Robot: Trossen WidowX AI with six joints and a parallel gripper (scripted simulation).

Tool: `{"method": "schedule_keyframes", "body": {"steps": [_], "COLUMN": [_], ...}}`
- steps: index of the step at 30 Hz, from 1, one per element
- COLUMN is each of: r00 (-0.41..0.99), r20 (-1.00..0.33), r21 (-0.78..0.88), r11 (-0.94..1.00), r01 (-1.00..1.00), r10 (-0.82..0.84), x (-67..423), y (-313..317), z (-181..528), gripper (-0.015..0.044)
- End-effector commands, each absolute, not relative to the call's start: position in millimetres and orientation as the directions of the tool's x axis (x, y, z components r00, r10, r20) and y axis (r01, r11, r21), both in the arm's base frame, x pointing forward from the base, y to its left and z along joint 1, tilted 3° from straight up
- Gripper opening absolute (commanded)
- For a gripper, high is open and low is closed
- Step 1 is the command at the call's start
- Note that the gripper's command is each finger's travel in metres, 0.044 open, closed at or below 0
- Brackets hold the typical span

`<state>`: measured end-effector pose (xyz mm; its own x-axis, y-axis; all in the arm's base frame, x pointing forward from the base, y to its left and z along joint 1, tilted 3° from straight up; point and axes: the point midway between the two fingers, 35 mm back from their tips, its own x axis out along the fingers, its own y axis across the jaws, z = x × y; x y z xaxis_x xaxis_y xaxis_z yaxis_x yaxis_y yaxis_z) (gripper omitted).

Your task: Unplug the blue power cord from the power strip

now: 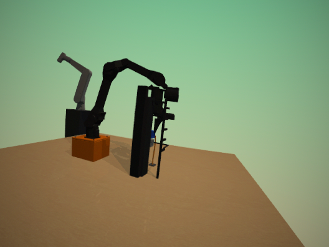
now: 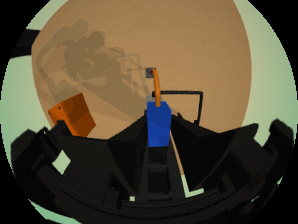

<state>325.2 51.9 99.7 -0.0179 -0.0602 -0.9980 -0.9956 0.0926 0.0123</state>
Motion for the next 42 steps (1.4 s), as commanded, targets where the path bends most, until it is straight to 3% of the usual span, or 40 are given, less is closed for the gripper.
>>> {"method": "schedule_keyframes", "body": {"steps": [1,21,37,42], "r00": [-0.009,-0.012,-0.012,-0.012], "r20": [-1.000,-1.000,-1.000,-1.000], "r21": [0.008,0.011,0.012,0.012], "r11": [0.067,0.065,0.064,0.063], "r01": [-0.998,-0.998,-0.998,-0.998], "r10": [-0.017,-0.014,-0.014,-0.010], "x": [327,323,327,328], "y": [77,110,108,152], "z": [102,104,105,113], "gripper": [0.0000,0.0000,0.0420,0.0440]}}
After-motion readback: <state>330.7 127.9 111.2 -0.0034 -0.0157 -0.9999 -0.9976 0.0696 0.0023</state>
